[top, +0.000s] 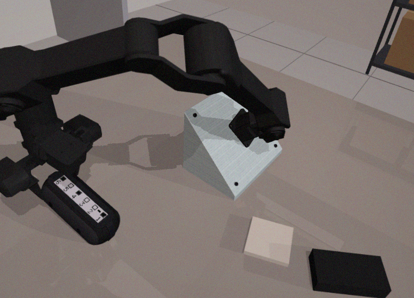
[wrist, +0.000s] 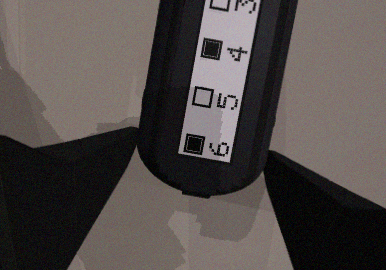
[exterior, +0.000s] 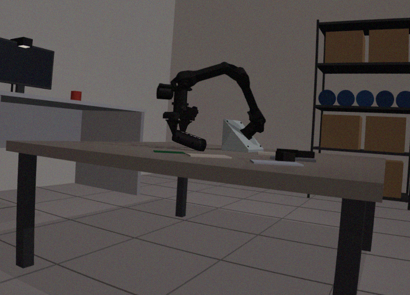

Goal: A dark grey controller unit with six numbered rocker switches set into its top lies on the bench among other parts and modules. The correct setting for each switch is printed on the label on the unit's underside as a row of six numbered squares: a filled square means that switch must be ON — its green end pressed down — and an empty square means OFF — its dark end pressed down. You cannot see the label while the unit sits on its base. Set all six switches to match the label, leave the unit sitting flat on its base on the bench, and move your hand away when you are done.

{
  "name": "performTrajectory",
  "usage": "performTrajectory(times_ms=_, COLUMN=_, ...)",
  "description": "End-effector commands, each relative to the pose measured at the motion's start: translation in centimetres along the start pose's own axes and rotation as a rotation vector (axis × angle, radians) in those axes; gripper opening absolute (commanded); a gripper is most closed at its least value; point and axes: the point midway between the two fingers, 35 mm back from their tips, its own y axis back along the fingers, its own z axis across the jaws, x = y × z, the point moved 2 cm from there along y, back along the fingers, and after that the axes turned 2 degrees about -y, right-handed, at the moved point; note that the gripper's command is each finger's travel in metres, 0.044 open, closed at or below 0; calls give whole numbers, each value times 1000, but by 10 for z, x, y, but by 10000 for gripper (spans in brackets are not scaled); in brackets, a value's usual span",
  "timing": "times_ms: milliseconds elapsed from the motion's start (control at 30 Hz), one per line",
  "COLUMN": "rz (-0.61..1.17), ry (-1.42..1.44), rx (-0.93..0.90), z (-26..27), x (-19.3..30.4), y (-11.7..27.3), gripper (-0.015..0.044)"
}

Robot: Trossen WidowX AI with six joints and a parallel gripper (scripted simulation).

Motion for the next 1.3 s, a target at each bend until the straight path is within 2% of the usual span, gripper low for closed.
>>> performTrajectory(times_ms=0, rz=7, ry=8, rx=7, z=-2, x=-3, y=8, gripper=336)
performTrajectory(times_ms=1267, rz=6, ry=7, rx=6, z=-1, x=-22, y=32, gripper=336)
